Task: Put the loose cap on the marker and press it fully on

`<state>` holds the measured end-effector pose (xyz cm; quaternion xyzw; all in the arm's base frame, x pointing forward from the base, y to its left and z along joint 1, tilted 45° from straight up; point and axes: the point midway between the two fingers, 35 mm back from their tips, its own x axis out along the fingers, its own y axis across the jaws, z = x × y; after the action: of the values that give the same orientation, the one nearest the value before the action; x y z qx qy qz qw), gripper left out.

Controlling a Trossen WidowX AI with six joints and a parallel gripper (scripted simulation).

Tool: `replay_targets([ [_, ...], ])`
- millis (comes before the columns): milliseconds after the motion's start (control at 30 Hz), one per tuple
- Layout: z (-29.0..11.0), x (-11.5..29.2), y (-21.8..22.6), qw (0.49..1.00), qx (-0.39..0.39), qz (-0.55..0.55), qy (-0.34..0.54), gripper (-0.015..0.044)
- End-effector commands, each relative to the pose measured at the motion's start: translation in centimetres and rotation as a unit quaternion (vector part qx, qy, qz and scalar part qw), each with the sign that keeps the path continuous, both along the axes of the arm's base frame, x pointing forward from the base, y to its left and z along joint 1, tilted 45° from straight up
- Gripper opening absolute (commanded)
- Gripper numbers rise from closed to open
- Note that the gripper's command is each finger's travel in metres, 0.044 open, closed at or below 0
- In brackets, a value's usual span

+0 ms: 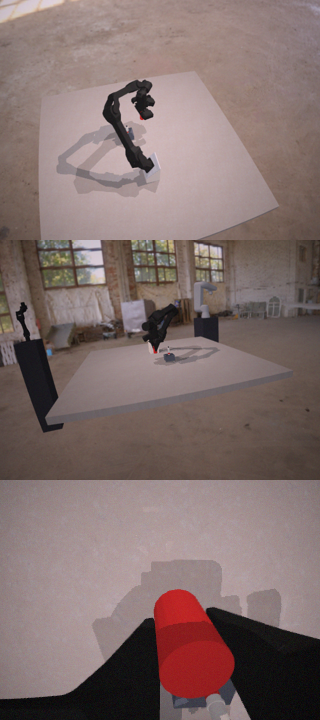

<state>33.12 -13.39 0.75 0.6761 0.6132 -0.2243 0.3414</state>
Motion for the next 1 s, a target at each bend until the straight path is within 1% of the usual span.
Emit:
replay_targets([
  [0,1.1,-0.4,0.7,1.000,0.004,-0.002,0.005,0.0000],
  [967,9.0,-3.9,4.9,1.000,0.006,-0.002,0.006,0.0000],
])
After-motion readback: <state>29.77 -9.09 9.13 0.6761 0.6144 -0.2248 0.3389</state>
